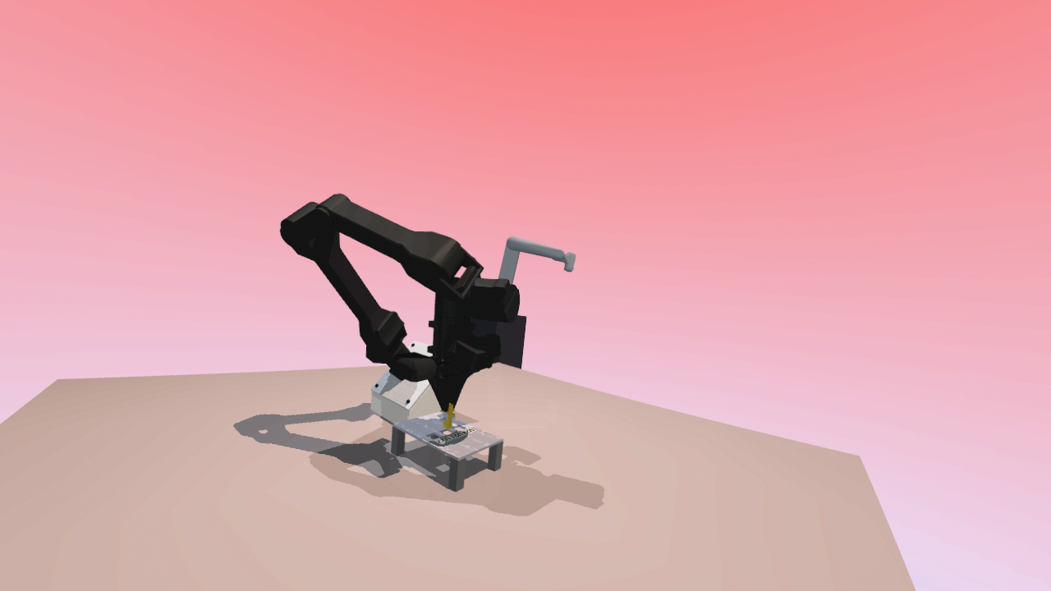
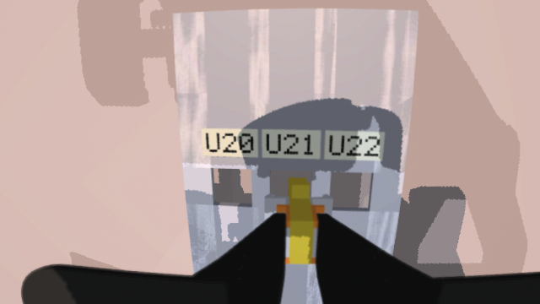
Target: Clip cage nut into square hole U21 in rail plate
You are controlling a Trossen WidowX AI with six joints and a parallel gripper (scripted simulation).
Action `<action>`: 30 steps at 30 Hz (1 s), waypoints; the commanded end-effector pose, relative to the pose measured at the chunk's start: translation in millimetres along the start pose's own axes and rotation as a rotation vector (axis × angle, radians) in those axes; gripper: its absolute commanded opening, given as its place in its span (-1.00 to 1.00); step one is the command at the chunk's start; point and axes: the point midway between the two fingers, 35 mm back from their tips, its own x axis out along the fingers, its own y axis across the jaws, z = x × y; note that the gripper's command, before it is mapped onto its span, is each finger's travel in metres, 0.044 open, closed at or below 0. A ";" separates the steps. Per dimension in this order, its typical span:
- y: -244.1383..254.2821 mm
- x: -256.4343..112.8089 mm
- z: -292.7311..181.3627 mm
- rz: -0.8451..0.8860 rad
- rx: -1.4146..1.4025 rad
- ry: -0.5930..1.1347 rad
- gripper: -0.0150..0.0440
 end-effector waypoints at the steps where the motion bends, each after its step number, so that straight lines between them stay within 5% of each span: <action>1: 0.2 6.5 -2.3 0.000 -0.006 0.007 -0.41; 30: -0.4 19.9 -2.4 -0.011 -0.005 0.007 -0.41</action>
